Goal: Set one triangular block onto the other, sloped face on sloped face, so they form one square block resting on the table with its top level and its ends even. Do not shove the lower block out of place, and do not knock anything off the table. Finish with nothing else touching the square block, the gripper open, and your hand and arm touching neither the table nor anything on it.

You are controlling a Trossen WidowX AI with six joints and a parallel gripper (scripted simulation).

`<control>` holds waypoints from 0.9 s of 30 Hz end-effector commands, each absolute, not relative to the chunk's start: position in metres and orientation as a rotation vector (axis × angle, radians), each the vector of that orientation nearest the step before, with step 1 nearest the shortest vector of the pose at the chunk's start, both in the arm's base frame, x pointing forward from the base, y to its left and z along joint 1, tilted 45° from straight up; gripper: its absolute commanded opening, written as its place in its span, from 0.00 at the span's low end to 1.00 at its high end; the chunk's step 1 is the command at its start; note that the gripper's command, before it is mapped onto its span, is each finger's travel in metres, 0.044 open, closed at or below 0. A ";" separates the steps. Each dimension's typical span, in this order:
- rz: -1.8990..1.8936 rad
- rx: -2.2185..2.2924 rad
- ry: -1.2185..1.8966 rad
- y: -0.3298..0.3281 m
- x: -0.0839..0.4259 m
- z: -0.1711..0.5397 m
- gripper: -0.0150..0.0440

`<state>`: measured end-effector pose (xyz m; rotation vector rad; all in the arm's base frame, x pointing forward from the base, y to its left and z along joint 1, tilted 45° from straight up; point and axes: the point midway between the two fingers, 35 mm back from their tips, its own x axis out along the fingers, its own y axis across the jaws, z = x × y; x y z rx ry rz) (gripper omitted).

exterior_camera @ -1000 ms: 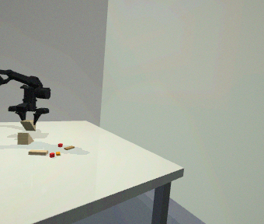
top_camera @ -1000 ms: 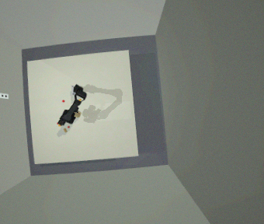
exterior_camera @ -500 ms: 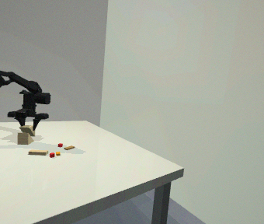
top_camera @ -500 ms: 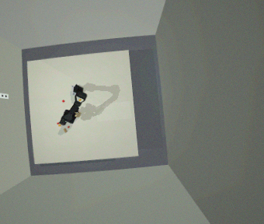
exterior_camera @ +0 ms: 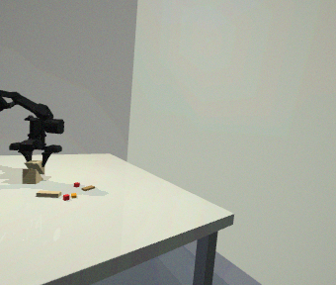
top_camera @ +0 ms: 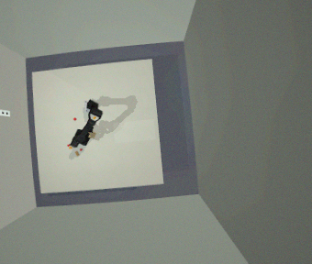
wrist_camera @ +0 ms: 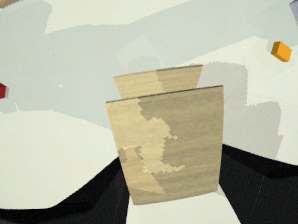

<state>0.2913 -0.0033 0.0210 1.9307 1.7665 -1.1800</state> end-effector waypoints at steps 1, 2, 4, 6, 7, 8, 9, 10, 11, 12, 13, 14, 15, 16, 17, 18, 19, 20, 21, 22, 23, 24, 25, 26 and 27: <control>-1.177 1.934 1.771 -0.002 0.291 0.018 0.25; -1.177 1.934 1.771 -0.001 0.291 0.018 0.25; -1.177 1.935 1.771 -0.001 0.290 0.017 0.25; -1.177 1.935 1.771 0.000 0.290 0.015 0.25; -1.177 1.935 1.771 0.000 0.290 0.015 0.25; -1.177 1.935 1.771 0.000 0.290 0.014 0.25; -1.177 1.935 1.771 0.001 0.290 0.014 0.25; -1.177 1.935 1.771 0.001 0.289 0.013 0.25; -1.177 1.935 1.772 0.001 0.289 0.012 0.25; -1.177 1.935 1.772 0.001 0.289 0.012 0.25; -1.177 1.935 1.772 0.002 0.289 0.011 0.25; -1.177 1.935 1.772 0.002 0.289 0.011 0.25; -1.177 1.935 1.772 0.002 0.289 0.010 0.25; -1.177 1.935 1.772 0.002 0.289 0.010 0.25; -1.177 1.935 1.772 0.003 0.288 0.009 0.25; -1.177 1.935 1.772 0.003 0.288 0.008 0.25; -1.177 1.935 1.772 0.003 0.288 0.008 0.25; -1.177 1.935 1.772 0.003 0.288 0.007 0.25; -1.177 1.935 1.772 0.004 0.288 0.007 0.25; -1.177 1.935 1.772 0.004 0.288 0.006 0.25; -1.177 1.934 1.772 0.004 0.288 0.006 0.25; -1.178 1.934 1.773 0.005 0.287 0.005 0.25; -1.178 1.934 1.773 0.005 0.287 0.004 0.25; -1.178 1.934 1.773 0.005 0.287 0.004 0.25; -1.178 1.934 1.773 0.005 0.287 0.003 0.25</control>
